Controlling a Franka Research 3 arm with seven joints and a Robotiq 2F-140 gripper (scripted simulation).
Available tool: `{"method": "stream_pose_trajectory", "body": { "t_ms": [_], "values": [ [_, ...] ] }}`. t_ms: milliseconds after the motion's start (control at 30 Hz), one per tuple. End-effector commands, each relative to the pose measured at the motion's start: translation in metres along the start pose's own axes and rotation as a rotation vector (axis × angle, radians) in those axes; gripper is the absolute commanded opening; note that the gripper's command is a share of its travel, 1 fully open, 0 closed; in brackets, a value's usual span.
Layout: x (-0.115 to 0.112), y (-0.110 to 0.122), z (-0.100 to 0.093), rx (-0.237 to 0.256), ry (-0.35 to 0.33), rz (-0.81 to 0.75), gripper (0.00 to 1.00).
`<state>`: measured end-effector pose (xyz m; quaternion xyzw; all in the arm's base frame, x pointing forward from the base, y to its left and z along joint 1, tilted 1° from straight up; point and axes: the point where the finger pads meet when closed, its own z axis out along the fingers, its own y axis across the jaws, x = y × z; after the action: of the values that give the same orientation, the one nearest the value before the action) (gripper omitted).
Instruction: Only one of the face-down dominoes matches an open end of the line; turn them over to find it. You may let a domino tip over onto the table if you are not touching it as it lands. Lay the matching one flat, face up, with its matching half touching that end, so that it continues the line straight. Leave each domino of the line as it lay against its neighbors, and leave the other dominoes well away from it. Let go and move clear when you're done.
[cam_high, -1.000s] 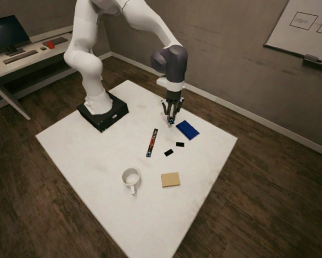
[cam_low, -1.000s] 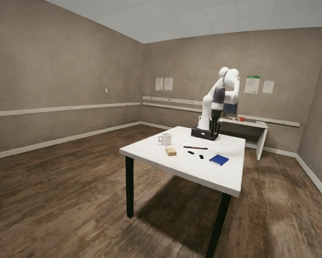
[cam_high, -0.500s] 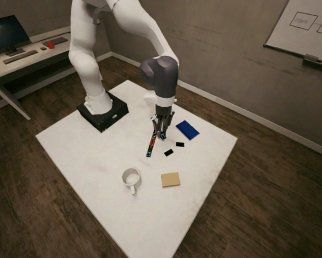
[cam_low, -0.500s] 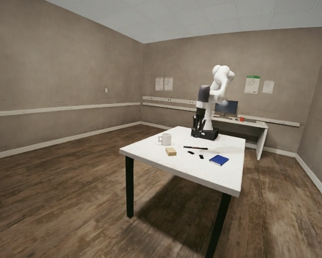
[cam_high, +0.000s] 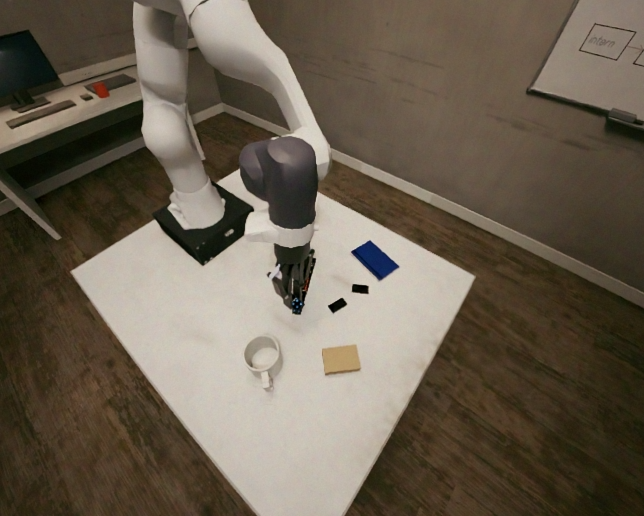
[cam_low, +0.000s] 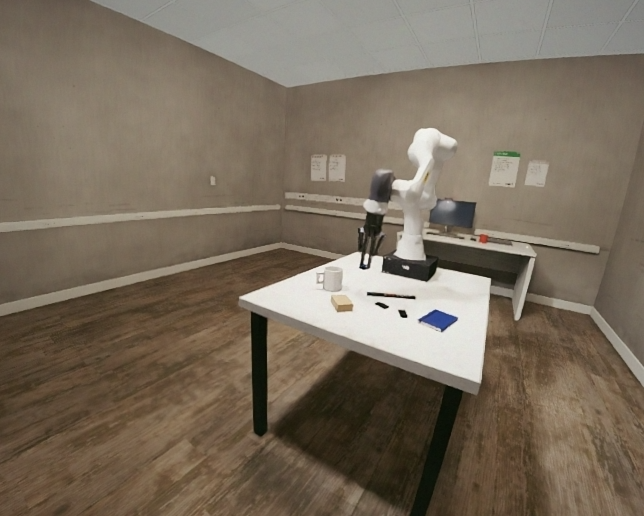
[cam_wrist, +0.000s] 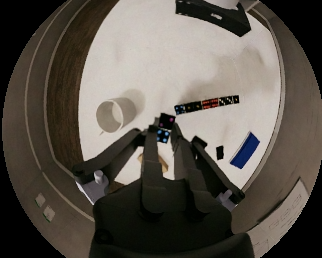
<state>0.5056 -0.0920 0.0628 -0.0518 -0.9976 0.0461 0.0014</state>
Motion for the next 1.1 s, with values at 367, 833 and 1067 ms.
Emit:
{"method": "stream_pose_trajectory", "body": {
  "t_ms": [367,833,1067],
  "values": [
    [-0.003,-0.022,0.002,0.009,-0.027,-0.576,0.23],
    [-0.003,-0.021,0.010,0.027,-0.044,-0.975,0.23],
    [-0.003,-0.017,0.053,0.044,-0.031,-1.159,0.23]
  ]
}}
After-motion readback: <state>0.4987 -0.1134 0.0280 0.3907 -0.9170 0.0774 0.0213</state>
